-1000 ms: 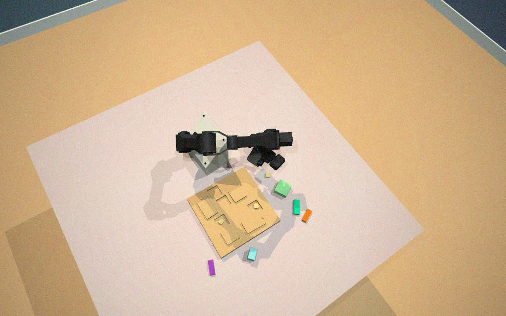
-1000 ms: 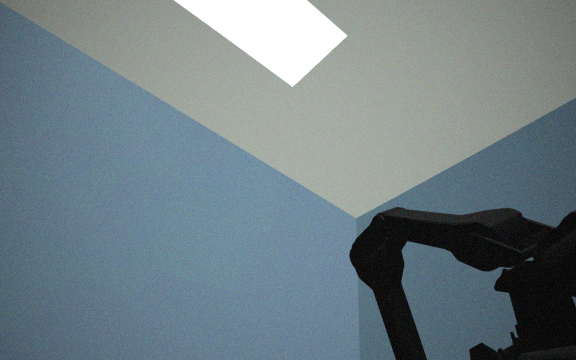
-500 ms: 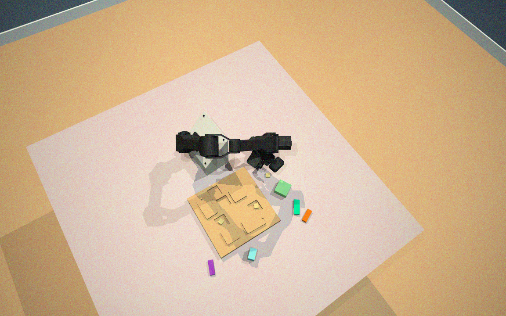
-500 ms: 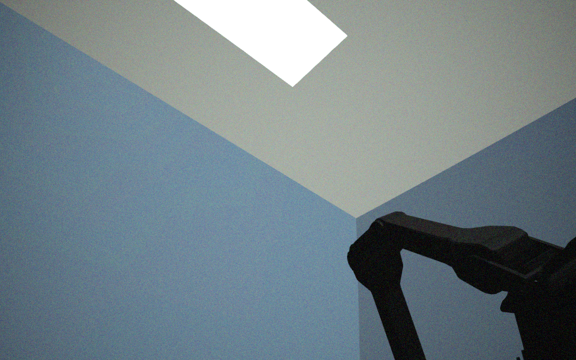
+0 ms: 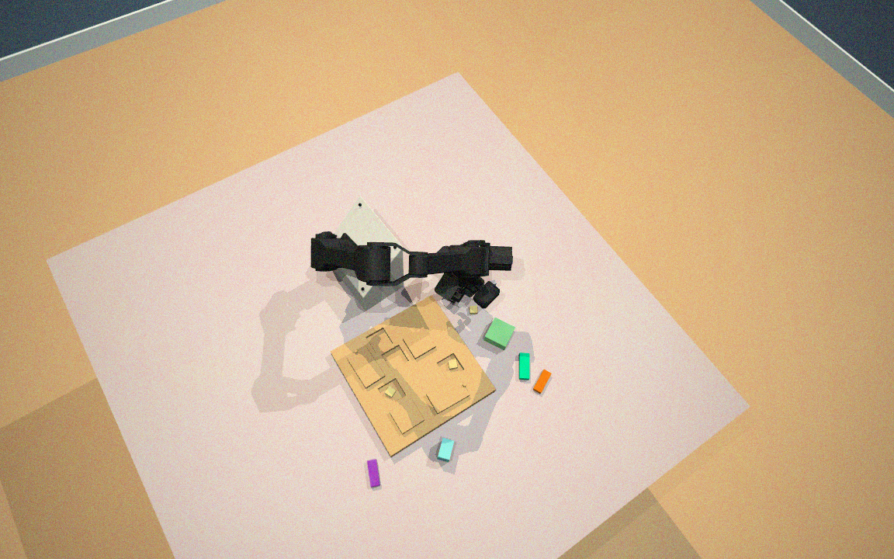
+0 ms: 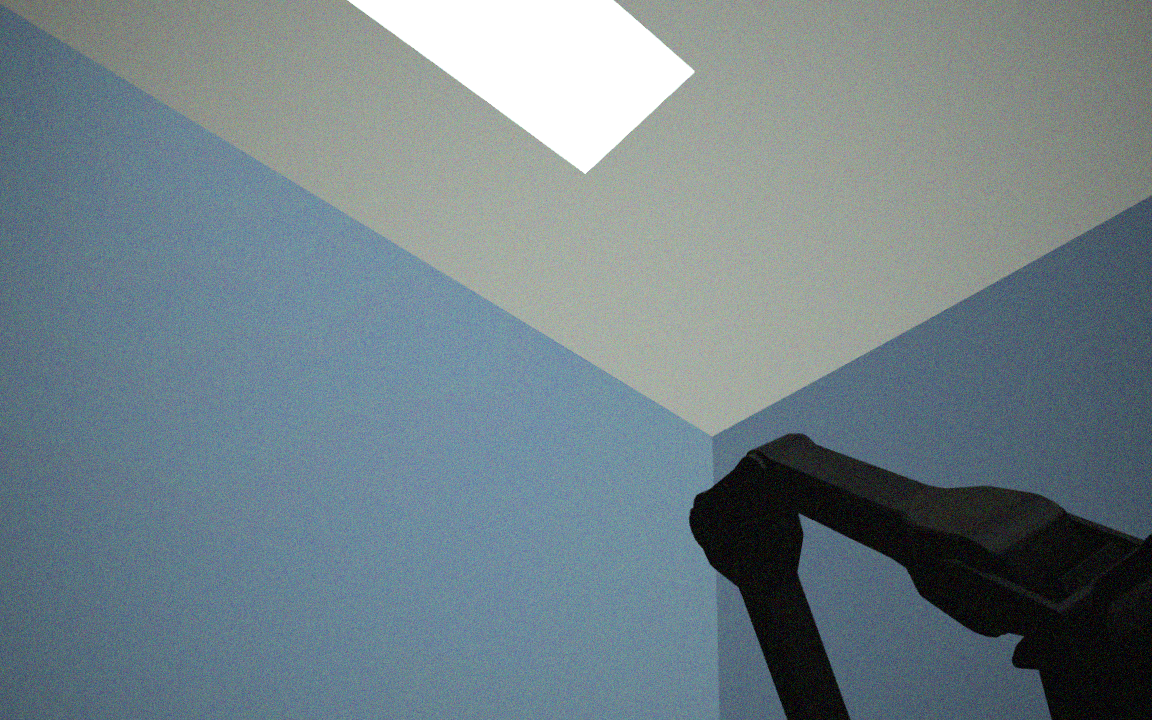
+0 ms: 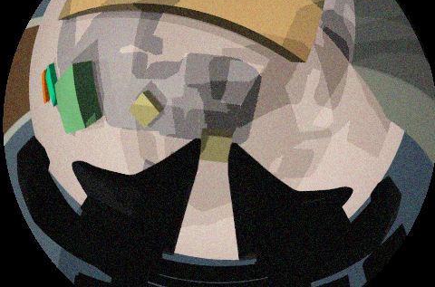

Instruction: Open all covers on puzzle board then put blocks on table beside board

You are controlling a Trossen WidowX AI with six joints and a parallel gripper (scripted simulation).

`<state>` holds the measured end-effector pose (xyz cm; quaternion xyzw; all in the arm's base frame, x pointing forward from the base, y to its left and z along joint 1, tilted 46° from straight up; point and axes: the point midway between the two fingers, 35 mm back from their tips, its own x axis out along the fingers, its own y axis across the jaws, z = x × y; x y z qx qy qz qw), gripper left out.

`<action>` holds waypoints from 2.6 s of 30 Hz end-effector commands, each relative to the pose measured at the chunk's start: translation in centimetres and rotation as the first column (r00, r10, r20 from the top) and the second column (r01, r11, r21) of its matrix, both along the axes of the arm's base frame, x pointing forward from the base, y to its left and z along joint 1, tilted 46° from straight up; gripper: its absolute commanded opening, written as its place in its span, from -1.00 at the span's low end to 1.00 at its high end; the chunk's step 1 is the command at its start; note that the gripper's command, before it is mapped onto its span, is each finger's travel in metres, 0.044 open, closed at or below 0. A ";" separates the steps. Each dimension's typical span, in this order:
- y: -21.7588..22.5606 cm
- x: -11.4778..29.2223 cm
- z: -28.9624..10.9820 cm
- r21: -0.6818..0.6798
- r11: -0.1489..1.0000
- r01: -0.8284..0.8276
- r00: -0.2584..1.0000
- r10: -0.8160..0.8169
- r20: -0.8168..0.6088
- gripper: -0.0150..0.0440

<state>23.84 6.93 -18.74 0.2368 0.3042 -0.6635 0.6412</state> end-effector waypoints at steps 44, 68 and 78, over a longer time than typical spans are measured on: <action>4.3 0.3 4.3 0.001 1.000 -0.005 1.000 0.005 -0.002 1.00; 0.6 7.8 8.9 0.401 0.655 -0.640 0.336 0.709 -0.621 -0.49; -2.5 10.9 11.5 0.679 0.370 -0.635 -0.232 0.747 -0.624 -0.49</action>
